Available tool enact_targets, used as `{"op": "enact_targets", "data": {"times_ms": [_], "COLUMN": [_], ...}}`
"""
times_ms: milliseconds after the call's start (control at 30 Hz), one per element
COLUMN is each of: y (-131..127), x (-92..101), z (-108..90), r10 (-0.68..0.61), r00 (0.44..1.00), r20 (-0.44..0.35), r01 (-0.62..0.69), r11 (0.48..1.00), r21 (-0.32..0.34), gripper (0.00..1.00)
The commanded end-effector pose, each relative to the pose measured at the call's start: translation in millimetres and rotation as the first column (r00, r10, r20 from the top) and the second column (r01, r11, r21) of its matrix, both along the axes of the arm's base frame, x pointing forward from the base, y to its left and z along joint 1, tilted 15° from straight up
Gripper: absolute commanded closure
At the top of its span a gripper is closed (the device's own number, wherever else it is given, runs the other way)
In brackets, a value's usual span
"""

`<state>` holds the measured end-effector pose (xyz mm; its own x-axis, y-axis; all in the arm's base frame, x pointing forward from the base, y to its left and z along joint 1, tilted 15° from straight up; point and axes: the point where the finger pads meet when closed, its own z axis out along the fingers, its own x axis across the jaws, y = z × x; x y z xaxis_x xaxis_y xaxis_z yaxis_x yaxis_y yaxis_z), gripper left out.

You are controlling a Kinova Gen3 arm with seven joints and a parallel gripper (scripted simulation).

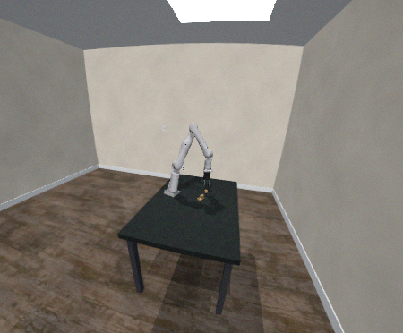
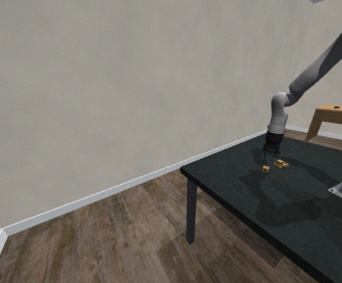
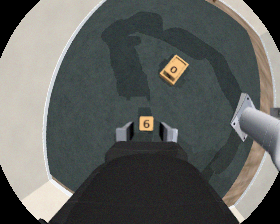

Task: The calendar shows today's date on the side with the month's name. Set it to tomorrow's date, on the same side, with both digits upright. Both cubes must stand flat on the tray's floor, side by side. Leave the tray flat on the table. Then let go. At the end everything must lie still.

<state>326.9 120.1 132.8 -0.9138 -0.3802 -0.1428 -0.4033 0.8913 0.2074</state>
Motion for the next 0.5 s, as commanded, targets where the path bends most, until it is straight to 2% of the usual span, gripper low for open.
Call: {"op": "enact_targets", "data": {"times_ms": [0,467], "y": [0,3], "x": [0.2,0.7], "z": [-0.8,-12.5], "r10": [-0.001,-0.001], "r00": [1.0,1.0], "r20": [0.0,0.0], "r01": [0.001,0.001], "r11": [1.0,1.0], "r21": [0.0,0.0], "gripper": [0.13,0.13]}}
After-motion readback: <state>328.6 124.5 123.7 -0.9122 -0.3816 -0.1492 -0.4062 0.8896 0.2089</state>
